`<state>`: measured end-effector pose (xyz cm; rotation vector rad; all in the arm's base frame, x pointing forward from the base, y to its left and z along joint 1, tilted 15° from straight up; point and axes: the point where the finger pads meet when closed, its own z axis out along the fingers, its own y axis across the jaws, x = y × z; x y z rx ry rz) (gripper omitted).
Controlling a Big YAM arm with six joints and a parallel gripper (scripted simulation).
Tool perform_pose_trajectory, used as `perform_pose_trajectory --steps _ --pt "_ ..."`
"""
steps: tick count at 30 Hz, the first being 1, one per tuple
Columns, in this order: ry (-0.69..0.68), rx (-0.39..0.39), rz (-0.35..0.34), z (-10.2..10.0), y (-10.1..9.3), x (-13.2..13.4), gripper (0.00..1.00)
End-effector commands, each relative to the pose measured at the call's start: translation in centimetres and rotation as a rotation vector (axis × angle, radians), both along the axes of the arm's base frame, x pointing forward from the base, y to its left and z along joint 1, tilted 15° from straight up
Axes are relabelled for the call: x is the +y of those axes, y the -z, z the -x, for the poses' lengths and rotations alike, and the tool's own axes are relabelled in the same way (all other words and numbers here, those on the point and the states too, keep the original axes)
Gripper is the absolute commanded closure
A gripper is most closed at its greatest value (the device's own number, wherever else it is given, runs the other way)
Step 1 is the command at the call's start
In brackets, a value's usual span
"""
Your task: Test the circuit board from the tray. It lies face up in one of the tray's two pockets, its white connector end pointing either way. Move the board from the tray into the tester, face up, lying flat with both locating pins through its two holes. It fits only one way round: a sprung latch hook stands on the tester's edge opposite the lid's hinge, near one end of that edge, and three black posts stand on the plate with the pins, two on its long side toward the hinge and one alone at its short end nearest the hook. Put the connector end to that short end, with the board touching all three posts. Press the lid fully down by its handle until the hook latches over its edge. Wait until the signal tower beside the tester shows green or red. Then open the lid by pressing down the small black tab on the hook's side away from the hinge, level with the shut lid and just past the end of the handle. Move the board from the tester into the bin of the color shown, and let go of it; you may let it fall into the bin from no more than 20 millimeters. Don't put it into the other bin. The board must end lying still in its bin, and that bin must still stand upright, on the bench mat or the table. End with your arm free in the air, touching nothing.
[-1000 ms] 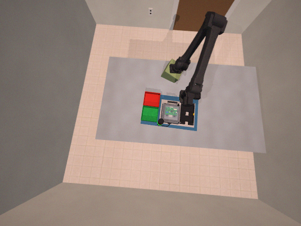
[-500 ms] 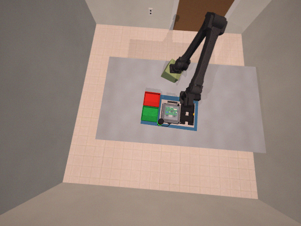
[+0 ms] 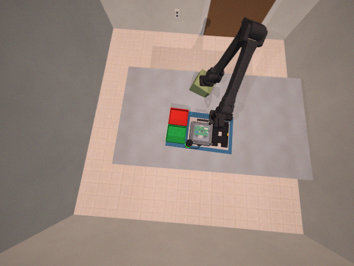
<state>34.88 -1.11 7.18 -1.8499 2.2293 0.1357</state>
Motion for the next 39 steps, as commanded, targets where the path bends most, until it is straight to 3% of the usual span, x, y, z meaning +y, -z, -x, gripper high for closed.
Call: perform_pose_trajectory --steps 1,5,22,39 --pt "0.005 -0.013 0.001 -0.6 0.5 0.4 1.00" --pt "0.016 -0.040 0.004 -0.7 -0.3 0.0 1.00" --pt "0.013 -0.038 0.004 -0.7 -0.3 0.0 1.00" --pt "0.009 -0.013 0.001 -0.7 2.9 0.8 1.00"
